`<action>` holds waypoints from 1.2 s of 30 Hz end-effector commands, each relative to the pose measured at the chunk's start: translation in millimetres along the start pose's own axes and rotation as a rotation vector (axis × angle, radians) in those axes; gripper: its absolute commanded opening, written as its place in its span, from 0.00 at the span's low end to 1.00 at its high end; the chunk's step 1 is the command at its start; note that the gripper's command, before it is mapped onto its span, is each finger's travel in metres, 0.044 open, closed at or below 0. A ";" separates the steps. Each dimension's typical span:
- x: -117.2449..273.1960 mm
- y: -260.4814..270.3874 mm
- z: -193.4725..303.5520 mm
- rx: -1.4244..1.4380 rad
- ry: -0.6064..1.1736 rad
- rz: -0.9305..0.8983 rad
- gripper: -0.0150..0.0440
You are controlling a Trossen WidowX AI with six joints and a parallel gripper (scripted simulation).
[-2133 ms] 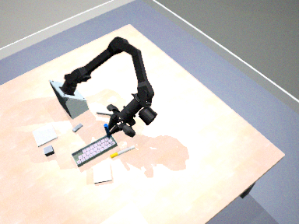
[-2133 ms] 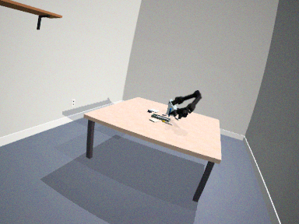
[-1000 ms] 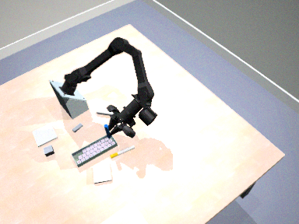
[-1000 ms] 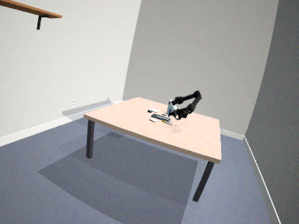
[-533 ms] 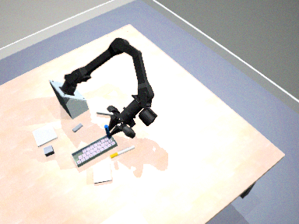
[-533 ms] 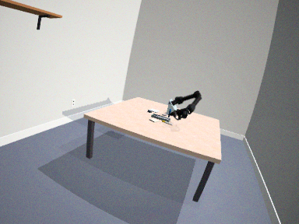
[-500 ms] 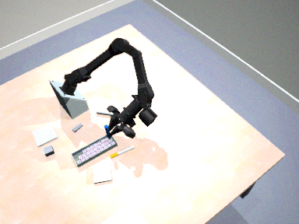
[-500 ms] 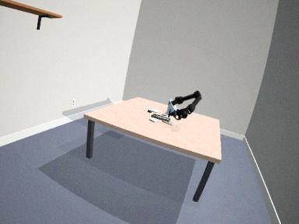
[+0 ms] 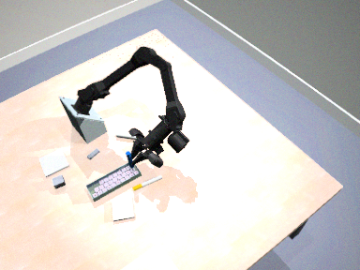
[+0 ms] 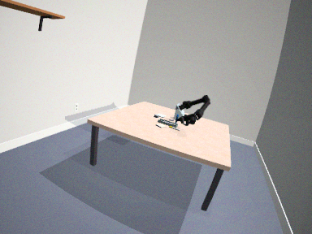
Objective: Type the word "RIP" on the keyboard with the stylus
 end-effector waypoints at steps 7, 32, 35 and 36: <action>-0.9 -0.2 0.4 -0.006 -0.003 -0.003 0.39; 11.4 5.7 31.9 -0.008 -0.006 -0.011 0.27; -1.5 4.8 40.0 -0.007 -0.006 -0.009 0.25; -7.5 4.6 43.8 -0.007 -0.006 -0.009 0.25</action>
Point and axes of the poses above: the point midway between the two fingers, 35 mm back from their tips, its own x axis back along the fingers, its own y axis across the jaws, z = x × y, the point moved 6 cm from there along x, back along the fingers, and after that the axes turned 12 degrees about x, right-handed, at the moved point
